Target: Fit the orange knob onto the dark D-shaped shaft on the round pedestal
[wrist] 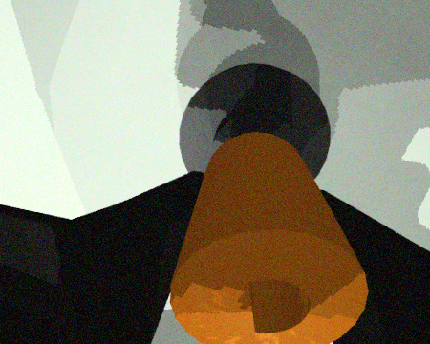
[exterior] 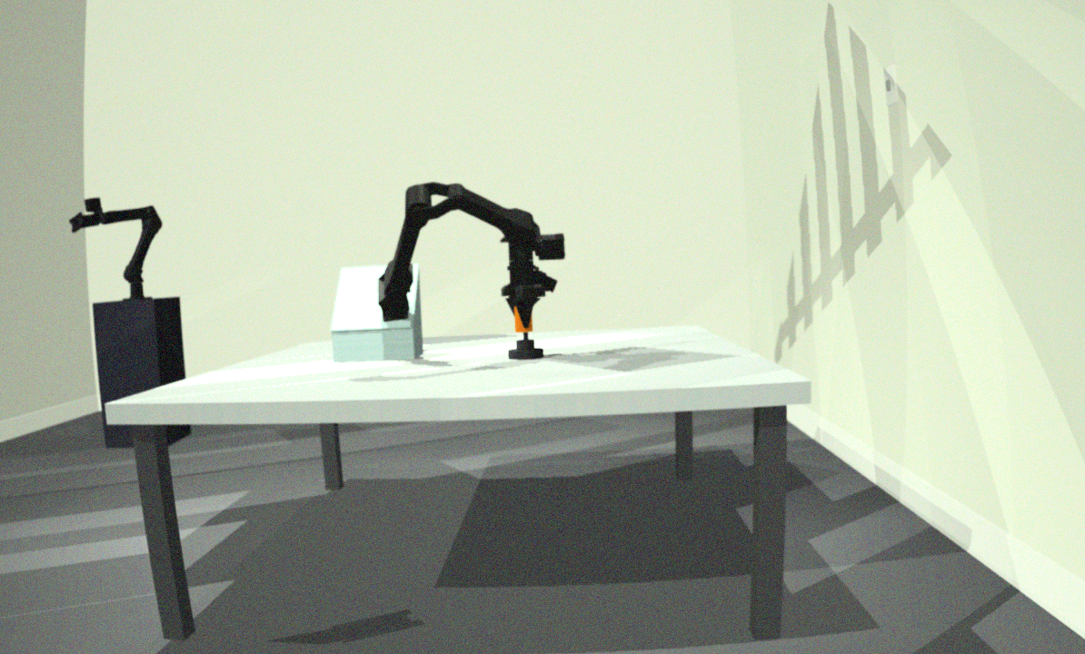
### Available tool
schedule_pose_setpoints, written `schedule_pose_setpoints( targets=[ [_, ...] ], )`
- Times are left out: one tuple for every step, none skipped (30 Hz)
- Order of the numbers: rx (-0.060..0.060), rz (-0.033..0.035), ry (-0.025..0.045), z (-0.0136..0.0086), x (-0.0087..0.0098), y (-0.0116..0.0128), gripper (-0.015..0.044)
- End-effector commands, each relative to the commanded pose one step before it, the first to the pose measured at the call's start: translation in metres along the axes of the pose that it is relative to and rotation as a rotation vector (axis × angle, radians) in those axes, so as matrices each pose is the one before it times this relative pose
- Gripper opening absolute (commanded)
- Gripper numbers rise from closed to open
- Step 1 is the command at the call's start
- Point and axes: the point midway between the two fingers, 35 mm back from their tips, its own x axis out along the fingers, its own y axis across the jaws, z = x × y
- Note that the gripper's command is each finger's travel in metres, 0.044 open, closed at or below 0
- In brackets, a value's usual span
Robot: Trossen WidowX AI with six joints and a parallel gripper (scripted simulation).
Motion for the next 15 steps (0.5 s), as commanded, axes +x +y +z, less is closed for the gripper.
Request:
schedule_pose_setpoints(
  targets=[
    [-0.007, 0.00083, -0.00534, 0.00185, -0.00005, -0.00161, 0.0],
    [0.0, -0.00001, 0.0, 0.00017, 0.00022, 0.00003, 0.0],
    [0.0, 0.0, 0.0, 0.00017, 0.0001, 0.00016, 0.0],
    [0.0, 0.00001, 0.0, 0.0001, -0.00001, 0.0002, 0.0],
    [0.0, 0.0, 0.0, 0.0, 0.0, 0.0, 0.0],
    [0.0, 0.00001, 0.0, 0.00008, -0.00017, 0.00016, 0.0],
    [0.0, 0.00001, 0.0, 0.00008, -0.00007, 0.00027, 0.0],
    [0.0, 0.00001, 0.0, 0.00005, -0.00005, 0.00034, 0.0],
    [0.0, 0.00002, 0.0, 0.00002, -0.00006, 0.00039, 0.0],
    [0.0, 0.00002, 0.0, -0.00003, -0.00006, 0.00043, 0.0],
    [0.0, 0.00002, 0.0, -0.00009, -0.00005, 0.00044, 0.0],
    [0.0, 0.00002, 0.00001, -0.00016, -0.00004, 0.00039, 0.0],
    [0.0, 0.00001, 0.00001, -0.00015, -0.00003, 0.00019, 0.0],
    [0.0, 0.0, 0.00001, -0.00019, 0.00001, 0.00013, 0.0],
    [0.0, 0.0, 0.00001, -0.00024, 0.00007, 0.00011, 0.0]
  ],
)
